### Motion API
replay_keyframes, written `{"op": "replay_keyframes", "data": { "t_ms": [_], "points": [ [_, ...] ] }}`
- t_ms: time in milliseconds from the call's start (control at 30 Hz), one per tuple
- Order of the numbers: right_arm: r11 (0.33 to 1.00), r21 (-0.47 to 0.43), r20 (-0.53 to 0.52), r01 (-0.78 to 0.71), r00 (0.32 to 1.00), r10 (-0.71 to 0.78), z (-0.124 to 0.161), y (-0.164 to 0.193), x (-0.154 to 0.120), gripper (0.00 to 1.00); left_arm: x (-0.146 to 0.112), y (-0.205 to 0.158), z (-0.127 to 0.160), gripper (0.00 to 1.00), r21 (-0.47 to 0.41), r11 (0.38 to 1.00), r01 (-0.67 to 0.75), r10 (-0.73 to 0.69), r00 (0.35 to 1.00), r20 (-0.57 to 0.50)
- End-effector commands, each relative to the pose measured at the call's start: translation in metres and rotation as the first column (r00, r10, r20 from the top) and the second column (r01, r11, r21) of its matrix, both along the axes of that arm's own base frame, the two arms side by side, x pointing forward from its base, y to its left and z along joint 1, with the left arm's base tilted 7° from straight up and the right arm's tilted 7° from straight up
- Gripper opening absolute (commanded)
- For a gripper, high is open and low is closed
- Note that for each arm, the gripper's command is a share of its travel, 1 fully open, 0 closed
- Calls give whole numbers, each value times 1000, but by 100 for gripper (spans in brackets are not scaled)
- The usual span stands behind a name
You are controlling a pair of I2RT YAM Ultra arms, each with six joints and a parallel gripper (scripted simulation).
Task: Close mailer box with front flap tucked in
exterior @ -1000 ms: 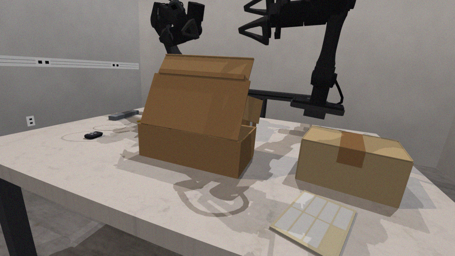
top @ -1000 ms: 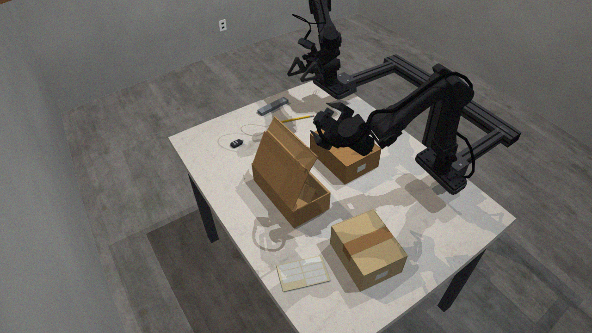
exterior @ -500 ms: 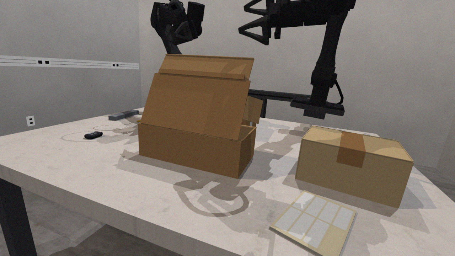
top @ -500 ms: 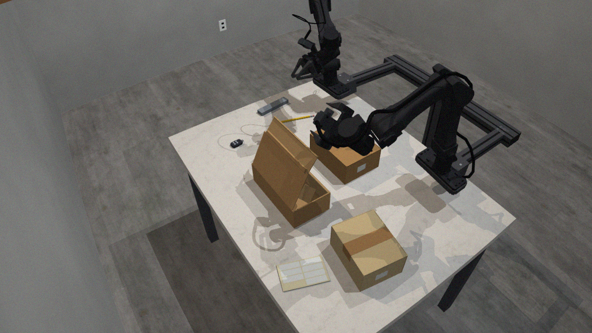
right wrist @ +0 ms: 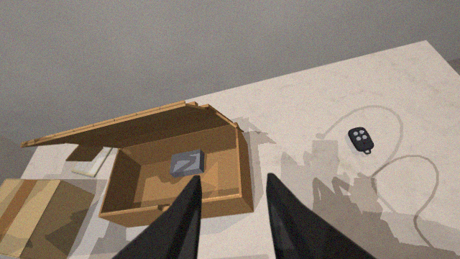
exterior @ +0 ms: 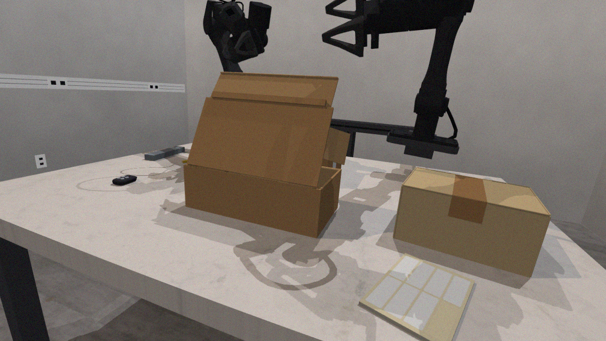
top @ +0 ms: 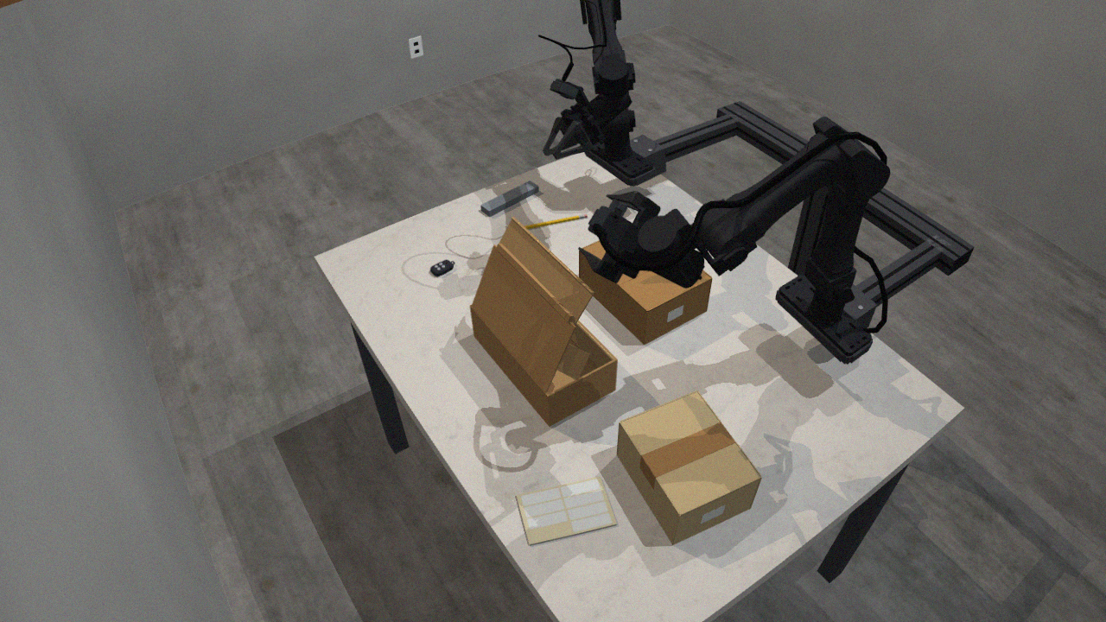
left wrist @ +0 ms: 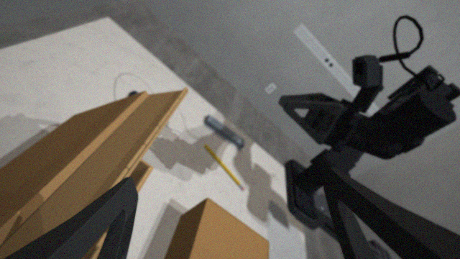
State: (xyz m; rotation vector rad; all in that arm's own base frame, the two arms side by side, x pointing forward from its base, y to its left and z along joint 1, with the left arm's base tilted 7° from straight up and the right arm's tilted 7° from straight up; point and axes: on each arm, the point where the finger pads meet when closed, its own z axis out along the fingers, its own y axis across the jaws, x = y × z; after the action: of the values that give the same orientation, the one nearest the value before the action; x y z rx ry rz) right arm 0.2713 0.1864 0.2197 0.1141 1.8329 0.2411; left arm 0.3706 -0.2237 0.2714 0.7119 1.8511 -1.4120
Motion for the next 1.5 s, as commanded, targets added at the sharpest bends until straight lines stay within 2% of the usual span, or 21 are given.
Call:
{"op": "replay_keyframes", "data": {
  "t_ms": [0, 233, 400, 433, 467, 500, 667, 733, 867, 900, 933, 967, 1000, 1133, 1233, 1300, 1333, 1367, 1400, 1433, 1467],
  "points": [
    [995, 68, -77, -70, 994, 75, -2, 19, 8, 38, 3, 8, 18, 100, 25, 997, -75, 73, 992, 100],
    [977, 171, -221, -123, 962, 160, -23, 39, 22, 38, 11, 18, 18, 100, 75, 978, -194, 182, 973, 141],
    [928, 355, -432, -113, 860, 270, -55, 58, 37, 38, 33, 54, 44, 100, 93, 906, -413, 371, 880, 296],
    [940, 319, -377, -118, 894, 240, -42, 53, 39, 38, 27, 41, 16, 100, 129, 929, -346, 318, 927, 198],
    [948, 303, -392, -92, 895, 212, -49, 48, 46, 38, 24, 43, 42, 100, 93, 929, -357, 323, 909, 262],
    [943, 321, -410, -84, 885, 219, -52, 49, 48, 38, 24, 46, 37, 100, 103, 923, -371, 336, 906, 259],
    [873, 489, -577, -6, 748, 328, -77, 59, 56, 38, 39, 83, 63, 100, 93, 823, -560, 488, 782, 388],
    [873, 489, -577, -6, 748, 328, -77, 59, 56, 38, 39, 83, 63, 100, 93, 823, -560, 488, 782, 388],
    [770, 622, -674, 141, 597, 435, -90, 63, 63, 38, 42, 118, 72, 100, 111, 696, -709, 602, 661, 448],
    [786, 612, -643, 87, 634, 430, -79, 64, 66, 38, 44, 100, 41, 100, 166, 749, -641, 555, 744, 372],
    [801, 585, -664, 129, 644, 381, -91, 52, 77, 38, 38, 108, 77, 100, 97, 740, -666, 570, 697, 434],
    [788, 597, -673, 150, 628, 391, -93, 51, 78, 38, 37, 112, 71, 100, 109, 727, -677, 580, 692, 431],
    [764, 622, -680, 174, 605, 415, -93, 51, 82, 38, 38, 120, 93, 100, 60, 701, -711, 603, 635, 483],
    [637, 696, -710, 332, 455, 538, -97, 49, 86, 38, 37, 150, 104, 100, 47, 578, -815, 674, 509, 535],
    [540, 716, -695, 443, 380, 610, -91, 41, 92, 38, 32, 178, 114, 100, 32, 457, -889, 720, 391, 574],
    [540, 716, -695, 443, 380, 610, -91, 41, 92, 38, 32, 178, 114, 100, 32, 457, -889, 720, 391, 574],
    [459, 755, -633, 469, 334, 699, -76, 47, 106, 38, 34, 180, 97, 100, 86, 440, -894, 722, 409, 558],
    [520, 751, -656, 407, 370, 658, -78, 54, 100, 38, 42, 164, 68, 100, 150, 506, -849, 697, 505, 509],
    [529, 714, -697, 459, 401, 594, -96, 34, 116, 38, 37, 164, 89, 100, 95, 511, -854, 700, 477, 532],
    [513, 707, -701, 487, 387, 599, -98, 32, 119, 38, 26, 168, 107, 100, 55, 498, -865, 705, 441, 556],
    [483, 716, -687, 504, 387, 615, -95, 29, 128, 38, 22, 179, 142, 100, -31, 464, -885, 721, 358, 594]
  ]
}}
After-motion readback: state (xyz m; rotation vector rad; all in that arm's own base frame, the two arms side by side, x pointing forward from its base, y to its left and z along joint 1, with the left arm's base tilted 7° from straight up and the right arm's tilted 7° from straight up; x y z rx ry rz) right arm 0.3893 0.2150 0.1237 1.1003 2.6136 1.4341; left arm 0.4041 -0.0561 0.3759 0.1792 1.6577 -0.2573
